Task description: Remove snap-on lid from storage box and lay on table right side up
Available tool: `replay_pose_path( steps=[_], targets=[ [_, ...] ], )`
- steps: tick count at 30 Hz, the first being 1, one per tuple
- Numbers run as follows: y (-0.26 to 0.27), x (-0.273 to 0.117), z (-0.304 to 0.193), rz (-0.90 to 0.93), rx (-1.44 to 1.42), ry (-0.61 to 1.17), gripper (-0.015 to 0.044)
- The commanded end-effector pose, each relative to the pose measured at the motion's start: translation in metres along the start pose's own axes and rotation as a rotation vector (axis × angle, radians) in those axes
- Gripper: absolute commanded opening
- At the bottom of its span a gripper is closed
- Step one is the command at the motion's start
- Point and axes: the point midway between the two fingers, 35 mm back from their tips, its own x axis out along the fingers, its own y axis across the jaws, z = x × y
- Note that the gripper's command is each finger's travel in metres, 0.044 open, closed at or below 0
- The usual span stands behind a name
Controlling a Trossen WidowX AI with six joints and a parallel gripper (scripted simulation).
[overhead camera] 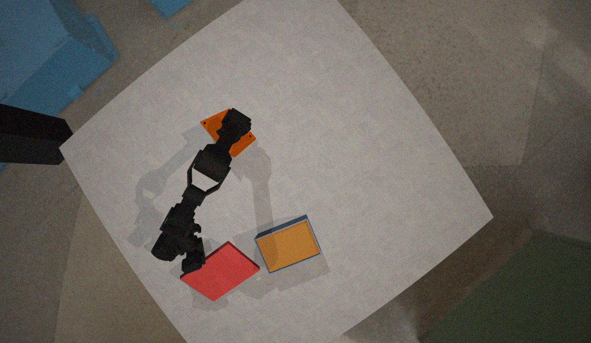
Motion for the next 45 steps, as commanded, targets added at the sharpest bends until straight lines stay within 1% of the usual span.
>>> replay_pose_path(
  steps=[1, 32, 33, 42, 43, 44, 45],
  targets=[
    [-0.017, 0.009, -0.004, -0.03, 0.031, 0.011, 0.0],
    [-0.036, 0.024, -0.006, -0.029, 0.031, 0.012, 0.0],
    [-0.026, 0.02, -0.004, -0.016, 0.017, 0.012, 0.0026],
    [-0.025, 0.02, -0.004, -0.029, 0.031, 0.012, 0.0263],
    [-0.025, 0.02, -0.004, -0.029, 0.031, 0.012, 0.0275],
    [-0.025, 0.02, -0.004, -0.029, 0.031, 0.012, 0.0275],
    [-0.025, 0.019, -0.004, -0.029, 0.031, 0.012, 0.0301]
  ],
)
